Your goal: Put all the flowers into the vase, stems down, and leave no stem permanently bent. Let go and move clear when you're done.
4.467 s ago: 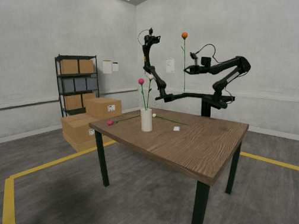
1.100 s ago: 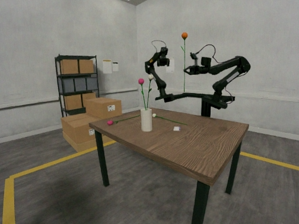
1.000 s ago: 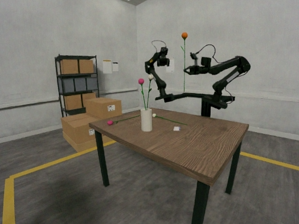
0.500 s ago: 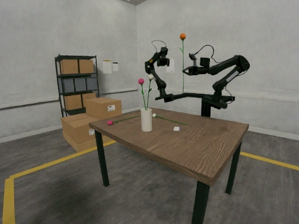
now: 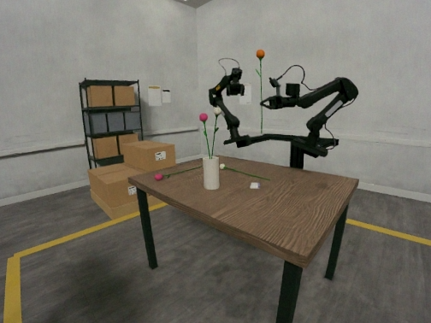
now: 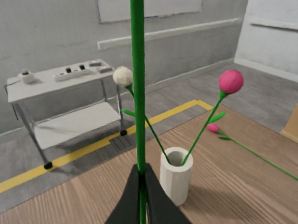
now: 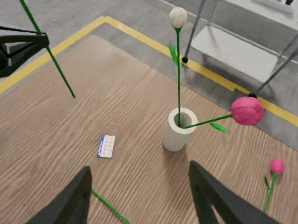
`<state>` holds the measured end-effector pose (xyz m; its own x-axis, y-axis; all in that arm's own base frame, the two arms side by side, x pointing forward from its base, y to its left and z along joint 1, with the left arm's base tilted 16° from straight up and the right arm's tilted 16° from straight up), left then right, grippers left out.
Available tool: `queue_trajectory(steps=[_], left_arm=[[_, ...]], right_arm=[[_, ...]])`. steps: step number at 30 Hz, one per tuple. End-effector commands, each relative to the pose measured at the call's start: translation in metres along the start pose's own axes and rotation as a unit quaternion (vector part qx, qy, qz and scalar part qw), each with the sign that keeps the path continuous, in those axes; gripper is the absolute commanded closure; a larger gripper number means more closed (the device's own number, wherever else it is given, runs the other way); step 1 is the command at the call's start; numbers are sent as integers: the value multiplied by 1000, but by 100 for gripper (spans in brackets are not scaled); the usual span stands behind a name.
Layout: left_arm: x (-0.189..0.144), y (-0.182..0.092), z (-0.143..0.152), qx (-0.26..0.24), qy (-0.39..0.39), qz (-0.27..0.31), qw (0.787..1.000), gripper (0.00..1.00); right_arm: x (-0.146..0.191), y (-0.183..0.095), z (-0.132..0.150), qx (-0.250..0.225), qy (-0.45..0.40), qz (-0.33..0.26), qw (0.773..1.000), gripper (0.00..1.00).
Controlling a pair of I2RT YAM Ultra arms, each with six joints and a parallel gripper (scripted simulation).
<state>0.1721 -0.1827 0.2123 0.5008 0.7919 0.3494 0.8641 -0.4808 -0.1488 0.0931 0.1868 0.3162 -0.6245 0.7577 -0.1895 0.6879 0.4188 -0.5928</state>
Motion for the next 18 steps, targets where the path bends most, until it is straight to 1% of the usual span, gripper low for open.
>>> queue_trajectory(steps=[1, 18], left_arm=[[-2, 4, -24, -39, -19, 6, 999, 100], [-19, 17, -29, -41, -19, 33, 998, 100]], right_arm=[[0, -7, -2, -17, 7, -5, 1000, 30], [0, -7, -2, -17, 7, -5, 1000, 30]])
Point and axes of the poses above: on each arm, the point where the finger pads meet when closed, its own y axis out along the fingers, its own x axis across the jaws, z = x × y, the point moved 10 cm from there along -y, back along the fingers, and after that the axes turned 4 degrees about y, right-handed, at the moved point
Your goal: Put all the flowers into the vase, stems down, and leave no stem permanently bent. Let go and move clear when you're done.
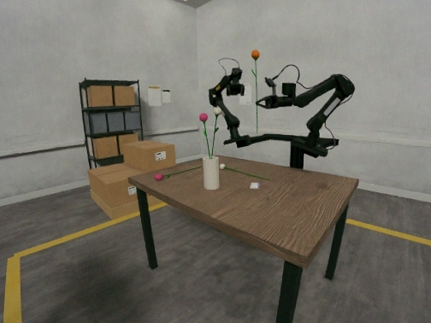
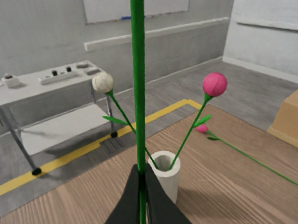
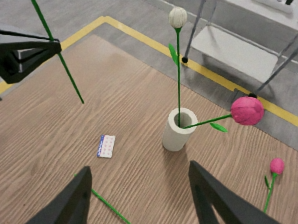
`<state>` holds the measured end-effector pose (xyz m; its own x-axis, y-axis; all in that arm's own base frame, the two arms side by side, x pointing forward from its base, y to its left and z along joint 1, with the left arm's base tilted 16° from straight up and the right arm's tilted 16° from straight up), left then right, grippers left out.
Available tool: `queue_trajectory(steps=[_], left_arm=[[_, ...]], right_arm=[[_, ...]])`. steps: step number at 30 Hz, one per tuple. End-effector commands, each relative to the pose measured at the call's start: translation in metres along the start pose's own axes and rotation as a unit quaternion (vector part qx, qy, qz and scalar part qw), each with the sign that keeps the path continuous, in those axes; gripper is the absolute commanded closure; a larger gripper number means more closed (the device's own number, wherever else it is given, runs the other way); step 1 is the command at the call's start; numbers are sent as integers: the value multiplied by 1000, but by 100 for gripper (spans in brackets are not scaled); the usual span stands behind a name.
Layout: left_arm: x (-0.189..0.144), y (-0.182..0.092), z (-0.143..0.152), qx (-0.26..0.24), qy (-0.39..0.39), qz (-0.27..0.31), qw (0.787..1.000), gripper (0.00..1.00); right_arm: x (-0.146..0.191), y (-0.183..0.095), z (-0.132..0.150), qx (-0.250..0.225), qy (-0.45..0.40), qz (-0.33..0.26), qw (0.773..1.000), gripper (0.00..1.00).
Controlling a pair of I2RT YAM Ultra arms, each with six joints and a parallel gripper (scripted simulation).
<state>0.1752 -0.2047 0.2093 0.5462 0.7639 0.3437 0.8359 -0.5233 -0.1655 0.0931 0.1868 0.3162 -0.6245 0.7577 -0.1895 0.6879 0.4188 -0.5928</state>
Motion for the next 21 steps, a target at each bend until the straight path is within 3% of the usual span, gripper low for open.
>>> queue_trajectory(steps=[1, 21], left_arm=[[-3, 5, -25, -42, -18, 9, 999, 100], [-27, 26, -30, -44, -18, 47, 998, 100]], right_arm=[[0, -7, -2, -17, 7, -5, 1000, 30], [0, -7, -2, -17, 7, -5, 1000, 30]])
Point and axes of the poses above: on each arm, the point where the finger pads meet when closed, its own y axis out along the fingers, its own x axis across the jaws, z = x × y, the point moved 10 cm from there along -y, back along the fingers, and after that the axes turned 4 degrees about y, right-handed, at the moved point
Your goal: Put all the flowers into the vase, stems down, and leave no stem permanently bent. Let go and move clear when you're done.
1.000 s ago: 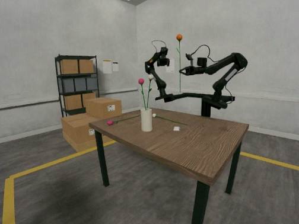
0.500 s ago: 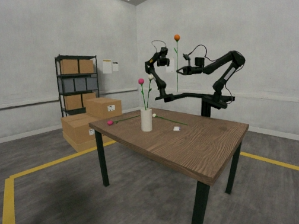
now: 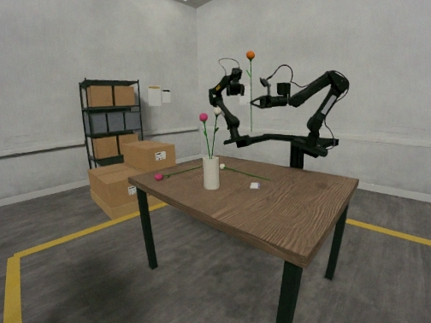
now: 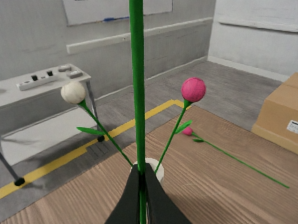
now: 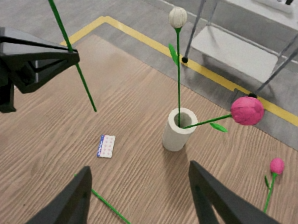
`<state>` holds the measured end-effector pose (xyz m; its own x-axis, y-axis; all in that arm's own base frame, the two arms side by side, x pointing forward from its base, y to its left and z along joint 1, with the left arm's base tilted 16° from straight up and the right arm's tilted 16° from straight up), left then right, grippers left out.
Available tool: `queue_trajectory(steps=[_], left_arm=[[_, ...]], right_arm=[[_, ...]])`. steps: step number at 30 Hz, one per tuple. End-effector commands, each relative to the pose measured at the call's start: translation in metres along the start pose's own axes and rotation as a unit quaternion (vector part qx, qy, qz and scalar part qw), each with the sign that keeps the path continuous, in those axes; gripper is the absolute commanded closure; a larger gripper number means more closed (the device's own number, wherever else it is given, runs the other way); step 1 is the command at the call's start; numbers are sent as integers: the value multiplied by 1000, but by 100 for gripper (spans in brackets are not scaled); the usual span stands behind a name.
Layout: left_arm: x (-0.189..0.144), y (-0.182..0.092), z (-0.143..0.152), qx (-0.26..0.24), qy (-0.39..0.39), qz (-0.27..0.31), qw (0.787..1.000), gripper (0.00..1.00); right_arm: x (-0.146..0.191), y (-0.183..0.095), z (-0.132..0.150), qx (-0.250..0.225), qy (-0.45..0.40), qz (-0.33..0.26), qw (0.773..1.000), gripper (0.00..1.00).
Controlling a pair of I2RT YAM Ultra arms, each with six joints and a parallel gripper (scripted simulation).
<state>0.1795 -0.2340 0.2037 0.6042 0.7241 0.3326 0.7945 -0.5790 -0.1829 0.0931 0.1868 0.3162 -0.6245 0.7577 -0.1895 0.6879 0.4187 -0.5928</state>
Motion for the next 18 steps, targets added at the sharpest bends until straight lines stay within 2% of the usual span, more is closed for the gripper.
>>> queue_trajectory(steps=[1, 18], left_arm=[[-6, 8, -24, -41, -17, 13, 999, 100], [-26, 27, -28, -44, -16, 47, 998, 100]], right_arm=[[0, -7, -2, -17, 7, -5, 1000, 30], [0, -7, -2, -17, 7, -5, 1000, 30]])
Point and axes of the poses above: on each arm, the point where the finger pads meet when closed, its own y axis out along the fingers, its own x axis across the jaws, z = x × y, the point moved 10 cm from there along -y, back along the fingers, and after that the axes turned 4 degrees about y, right-handed, at the moved point
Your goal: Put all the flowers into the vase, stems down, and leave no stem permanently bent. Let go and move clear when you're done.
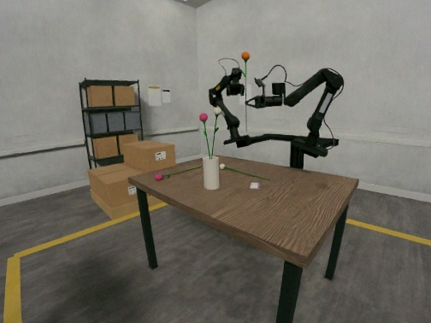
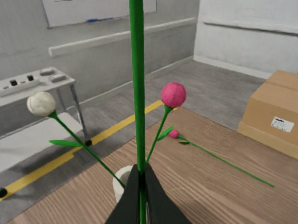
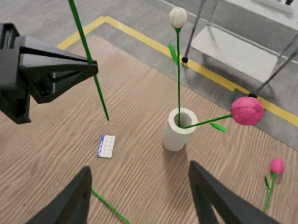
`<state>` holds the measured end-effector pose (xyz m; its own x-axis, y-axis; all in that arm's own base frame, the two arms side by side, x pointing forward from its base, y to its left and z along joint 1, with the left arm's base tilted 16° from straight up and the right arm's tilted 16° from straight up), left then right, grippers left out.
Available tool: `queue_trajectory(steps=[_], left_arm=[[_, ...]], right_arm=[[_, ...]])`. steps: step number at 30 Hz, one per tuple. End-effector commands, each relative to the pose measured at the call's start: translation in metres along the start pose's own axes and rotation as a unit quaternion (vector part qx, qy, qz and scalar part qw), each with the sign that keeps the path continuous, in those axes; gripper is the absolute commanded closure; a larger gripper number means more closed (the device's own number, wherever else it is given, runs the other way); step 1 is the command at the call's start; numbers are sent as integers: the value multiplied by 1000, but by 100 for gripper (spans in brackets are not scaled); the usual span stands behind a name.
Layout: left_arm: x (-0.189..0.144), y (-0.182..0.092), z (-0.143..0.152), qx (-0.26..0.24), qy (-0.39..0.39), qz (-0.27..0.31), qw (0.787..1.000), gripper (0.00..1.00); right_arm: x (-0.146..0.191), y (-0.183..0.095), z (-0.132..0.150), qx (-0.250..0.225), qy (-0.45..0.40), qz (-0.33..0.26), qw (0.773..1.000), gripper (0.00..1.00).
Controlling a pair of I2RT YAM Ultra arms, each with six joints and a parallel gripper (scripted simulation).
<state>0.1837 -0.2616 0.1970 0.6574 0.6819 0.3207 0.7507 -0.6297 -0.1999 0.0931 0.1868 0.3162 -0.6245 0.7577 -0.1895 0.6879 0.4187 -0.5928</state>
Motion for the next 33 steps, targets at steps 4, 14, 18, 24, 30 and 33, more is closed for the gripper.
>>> queue_trajectory(steps=[4, 14, 18, 24, 30, 33], left_arm=[[-10, 12, -24, -42, -15, 21, 999, 100], [-19, 21, -26, -43, -14, 37, 998, 100], [-22, 26, -27, -44, -14, 44, 998, 100], [-28, 32, -28, -45, -13, 54, 997, 100], [-30, 35, -31, -49, -14, 60, 997, 100], [-33, 38, -29, -47, -13, 65, 997, 100]], right_arm=[[0, -7, -2, -17, 7, -5, 1000, 30], [0, -7, -2, -17, 7, -5, 1000, 30], [0, -7, -2, -17, 7, -5, 1000, 30], [0, -7, -2, -17, 7, -5, 1000, 30], [0, -7, -2, -17, 7, -5, 1000, 30], [0, -7, -2, -17, 7, -5, 1000, 30]])
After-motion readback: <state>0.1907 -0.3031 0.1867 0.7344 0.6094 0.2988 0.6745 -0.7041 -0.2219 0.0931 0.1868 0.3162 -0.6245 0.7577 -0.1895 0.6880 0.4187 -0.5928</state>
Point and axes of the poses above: on each arm, the point where the finger pads meet when closed, its own y axis out along the fingers, its own x axis across the jaws, z = x × y, the point moved 10 cm from there along -y, back along the fingers, and after that the axes turned 4 degrees about y, right-handed, at the moved point
